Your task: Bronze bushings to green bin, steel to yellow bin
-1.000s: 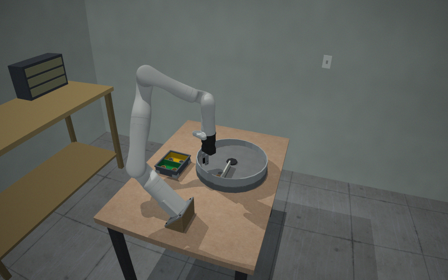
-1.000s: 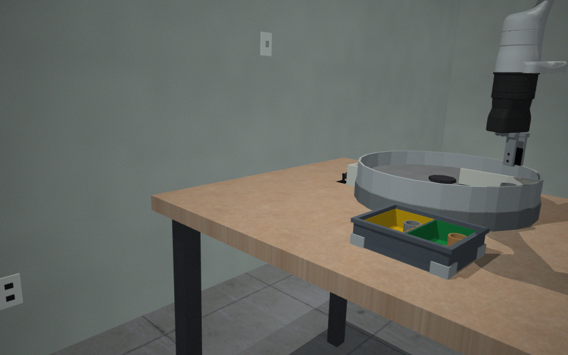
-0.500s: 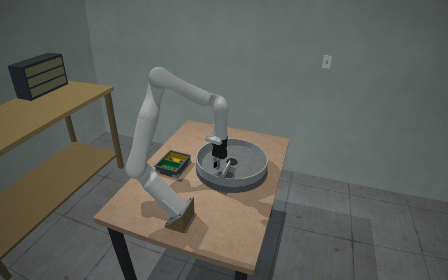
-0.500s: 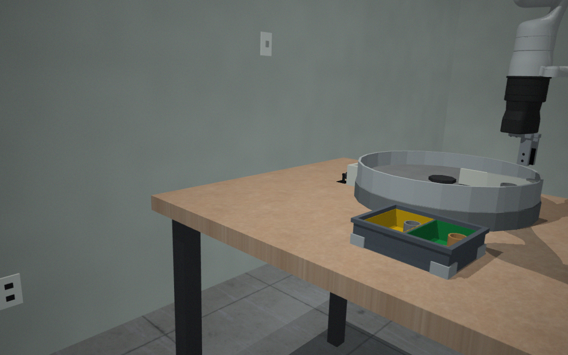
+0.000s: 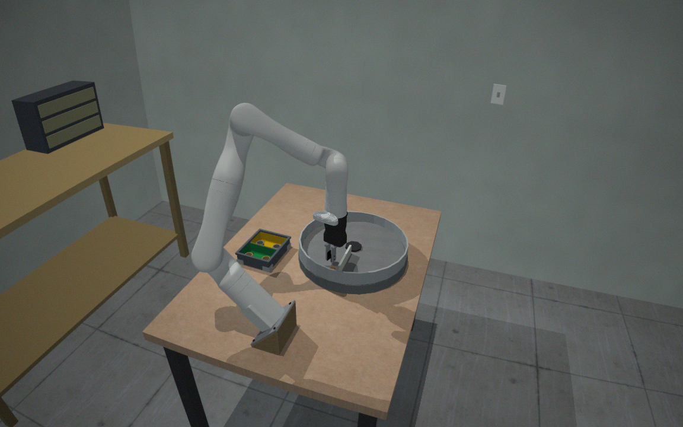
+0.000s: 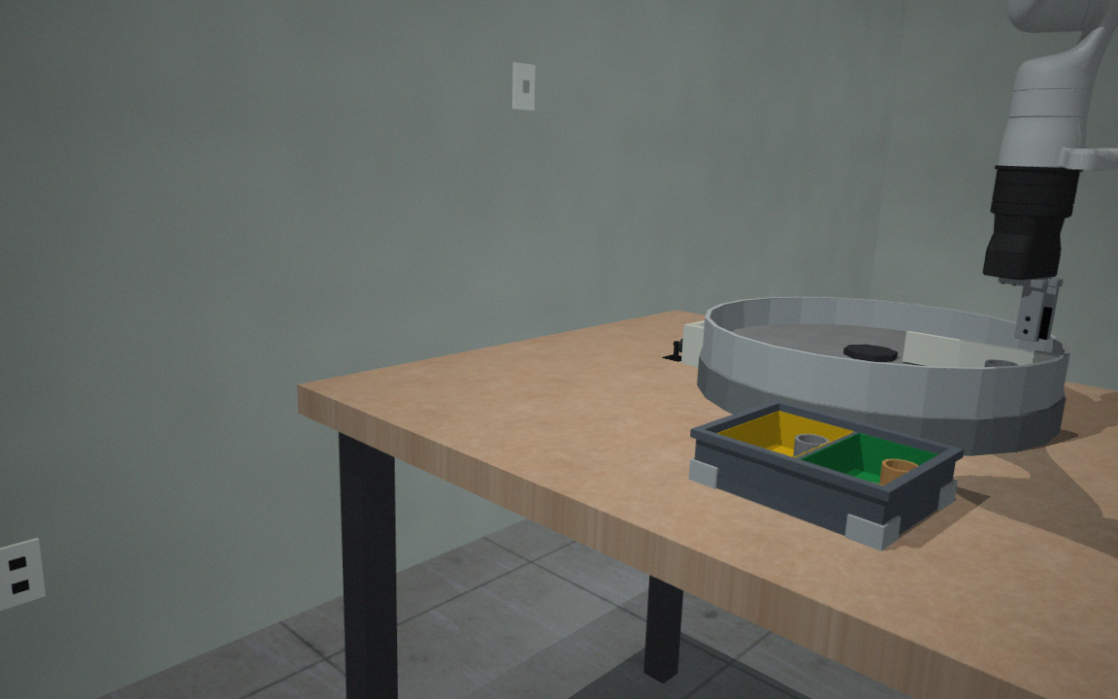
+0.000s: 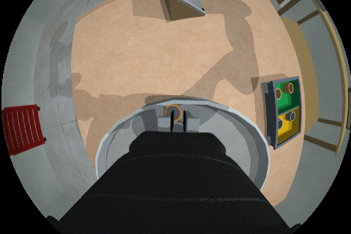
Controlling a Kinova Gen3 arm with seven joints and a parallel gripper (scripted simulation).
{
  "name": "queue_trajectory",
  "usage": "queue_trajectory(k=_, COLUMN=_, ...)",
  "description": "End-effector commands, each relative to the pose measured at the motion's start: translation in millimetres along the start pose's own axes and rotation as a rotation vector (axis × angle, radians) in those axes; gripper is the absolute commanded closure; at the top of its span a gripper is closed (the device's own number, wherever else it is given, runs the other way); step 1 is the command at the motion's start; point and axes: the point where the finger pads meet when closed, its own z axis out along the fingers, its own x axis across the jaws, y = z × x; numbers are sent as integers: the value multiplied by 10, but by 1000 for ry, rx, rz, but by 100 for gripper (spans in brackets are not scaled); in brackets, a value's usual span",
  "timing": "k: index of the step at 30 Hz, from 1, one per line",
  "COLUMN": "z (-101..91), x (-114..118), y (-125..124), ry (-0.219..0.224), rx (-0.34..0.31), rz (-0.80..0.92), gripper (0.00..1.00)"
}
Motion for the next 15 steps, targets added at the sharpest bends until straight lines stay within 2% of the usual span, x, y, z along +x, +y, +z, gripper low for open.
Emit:
queue_trajectory(k=1, z=73, x=2, y=-10, ry=2, rx=3, rz=1, gripper=60)
queue_trajectory(k=15, z=281, x=0, y=-12, ry=2, rx=3, rz=2, gripper=60)
